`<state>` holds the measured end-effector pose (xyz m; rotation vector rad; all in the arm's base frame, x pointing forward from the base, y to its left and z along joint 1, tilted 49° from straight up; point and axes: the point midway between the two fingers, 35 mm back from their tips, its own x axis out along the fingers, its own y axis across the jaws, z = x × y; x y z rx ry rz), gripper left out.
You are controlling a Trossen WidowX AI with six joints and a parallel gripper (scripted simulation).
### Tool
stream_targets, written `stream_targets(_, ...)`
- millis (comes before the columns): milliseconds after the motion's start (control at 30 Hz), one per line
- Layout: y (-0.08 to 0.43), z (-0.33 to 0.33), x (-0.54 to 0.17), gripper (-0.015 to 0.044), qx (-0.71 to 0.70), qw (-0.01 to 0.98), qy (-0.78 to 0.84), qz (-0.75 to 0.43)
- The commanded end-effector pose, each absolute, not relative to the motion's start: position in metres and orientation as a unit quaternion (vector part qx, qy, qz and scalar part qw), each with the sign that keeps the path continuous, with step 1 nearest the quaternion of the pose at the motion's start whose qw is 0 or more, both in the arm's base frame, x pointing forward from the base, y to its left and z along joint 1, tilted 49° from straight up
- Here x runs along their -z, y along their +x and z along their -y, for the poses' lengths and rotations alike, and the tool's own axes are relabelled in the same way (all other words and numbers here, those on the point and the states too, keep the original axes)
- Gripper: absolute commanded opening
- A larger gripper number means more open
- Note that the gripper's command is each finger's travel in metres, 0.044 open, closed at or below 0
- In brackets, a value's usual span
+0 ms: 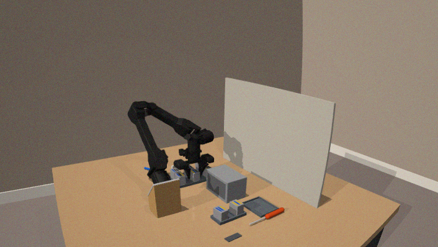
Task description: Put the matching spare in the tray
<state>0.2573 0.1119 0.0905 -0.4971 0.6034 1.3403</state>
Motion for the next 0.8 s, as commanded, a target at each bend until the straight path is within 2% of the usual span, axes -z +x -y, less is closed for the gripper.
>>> stream_targets(0,0.2575,-0.1118,-0.0908,0.0195,-0.605,0.714,-0.225,-0.272)
stream_targets(67,0.2575,-0.1118,-0.0908,0.0142,-0.605,0.714,-0.225,-0.272)
stream_targets(300,0.2575,-0.1118,-0.0908,0.0096,-0.605,0.714,-0.225,-0.272)
stream_targets(433,0.2575,-0.1118,-0.0908,0.0000,-0.605,0.714,-0.225,-0.272)
stream_targets(767,0.2577,-0.1057,-0.0950,0.0000,-0.604,0.714,-0.226,-0.273)
